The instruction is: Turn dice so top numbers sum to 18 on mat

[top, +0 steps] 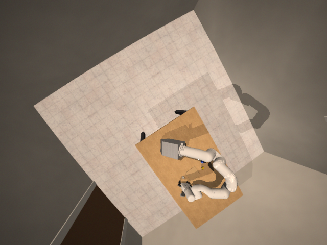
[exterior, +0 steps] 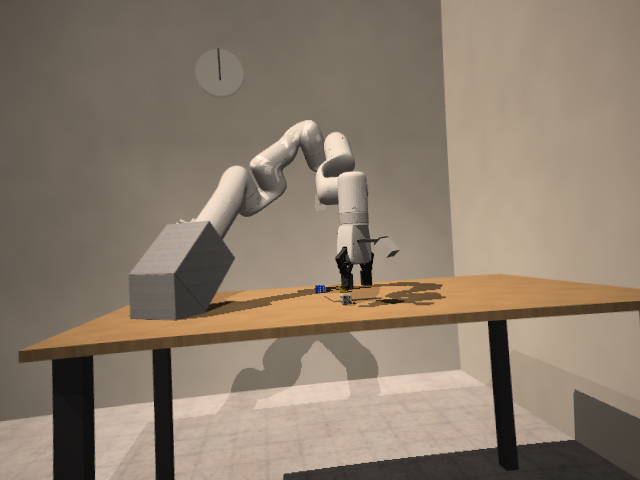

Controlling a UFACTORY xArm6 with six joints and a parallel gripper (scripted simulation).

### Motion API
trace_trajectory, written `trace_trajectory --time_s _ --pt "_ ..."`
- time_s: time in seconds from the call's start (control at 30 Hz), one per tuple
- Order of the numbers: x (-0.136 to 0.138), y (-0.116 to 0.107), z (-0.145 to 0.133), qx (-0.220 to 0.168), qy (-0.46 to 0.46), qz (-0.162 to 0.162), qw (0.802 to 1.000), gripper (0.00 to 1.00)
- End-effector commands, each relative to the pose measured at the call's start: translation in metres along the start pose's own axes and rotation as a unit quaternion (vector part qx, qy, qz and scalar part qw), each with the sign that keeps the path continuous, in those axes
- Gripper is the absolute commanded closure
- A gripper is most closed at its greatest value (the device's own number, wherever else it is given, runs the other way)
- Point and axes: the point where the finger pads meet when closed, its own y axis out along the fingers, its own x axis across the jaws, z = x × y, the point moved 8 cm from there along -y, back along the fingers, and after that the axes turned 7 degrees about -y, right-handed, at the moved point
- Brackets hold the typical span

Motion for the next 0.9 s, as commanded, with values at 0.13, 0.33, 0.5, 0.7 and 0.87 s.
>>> trace_trajectory --time_s 0.13,0.33,0.5,0.7,0.87 --pt "0.000 -0.001 0.001 0.001 0.000 0.000 1.000 0.00" --pt "-0.002 -0.001 0.000 0.001 0.000 0.000 1.000 0.00" --pt "-0.011 -0.001 -0.005 0.001 0.000 0.000 1.000 0.00" --pt "-0.037 -0.001 -0.018 0.001 0.000 0.000 1.000 0.00" --pt "-0.055 -0.001 -0.028 0.001 0.000 0.000 1.000 0.00"
